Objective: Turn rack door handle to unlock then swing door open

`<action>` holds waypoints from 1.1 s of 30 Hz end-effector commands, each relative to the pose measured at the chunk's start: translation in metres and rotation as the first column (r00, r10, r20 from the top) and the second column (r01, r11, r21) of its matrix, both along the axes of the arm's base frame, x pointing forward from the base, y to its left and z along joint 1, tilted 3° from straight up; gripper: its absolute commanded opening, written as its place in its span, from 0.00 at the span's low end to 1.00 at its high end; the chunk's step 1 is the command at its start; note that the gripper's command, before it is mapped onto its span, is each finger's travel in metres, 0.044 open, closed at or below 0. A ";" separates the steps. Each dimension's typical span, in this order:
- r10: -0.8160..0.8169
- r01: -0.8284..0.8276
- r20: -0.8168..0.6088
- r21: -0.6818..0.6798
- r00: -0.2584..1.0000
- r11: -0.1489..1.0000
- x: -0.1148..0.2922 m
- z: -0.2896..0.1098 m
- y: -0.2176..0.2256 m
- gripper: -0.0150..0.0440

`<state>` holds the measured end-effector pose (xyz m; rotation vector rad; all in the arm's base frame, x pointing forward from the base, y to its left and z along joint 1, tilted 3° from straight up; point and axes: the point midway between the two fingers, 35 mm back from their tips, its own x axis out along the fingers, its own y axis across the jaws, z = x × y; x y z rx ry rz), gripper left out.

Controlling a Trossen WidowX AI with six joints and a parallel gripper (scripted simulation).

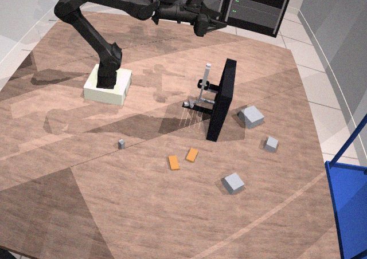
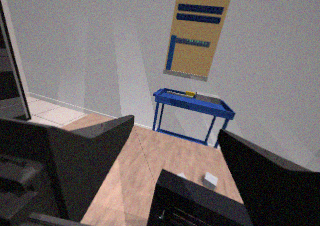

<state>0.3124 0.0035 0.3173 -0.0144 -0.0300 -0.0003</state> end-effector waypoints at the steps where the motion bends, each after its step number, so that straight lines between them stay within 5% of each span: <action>1: 0.000 0.000 -0.004 0.000 1.000 1.000 0.000 0.000 0.000 0.89; 5: -0.004 0.005 -0.079 0.008 0.997 1.000 0.009 -0.006 -0.002 0.73; 33: -0.025 0.091 -0.658 0.066 0.753 0.994 0.048 -0.062 -0.017 0.73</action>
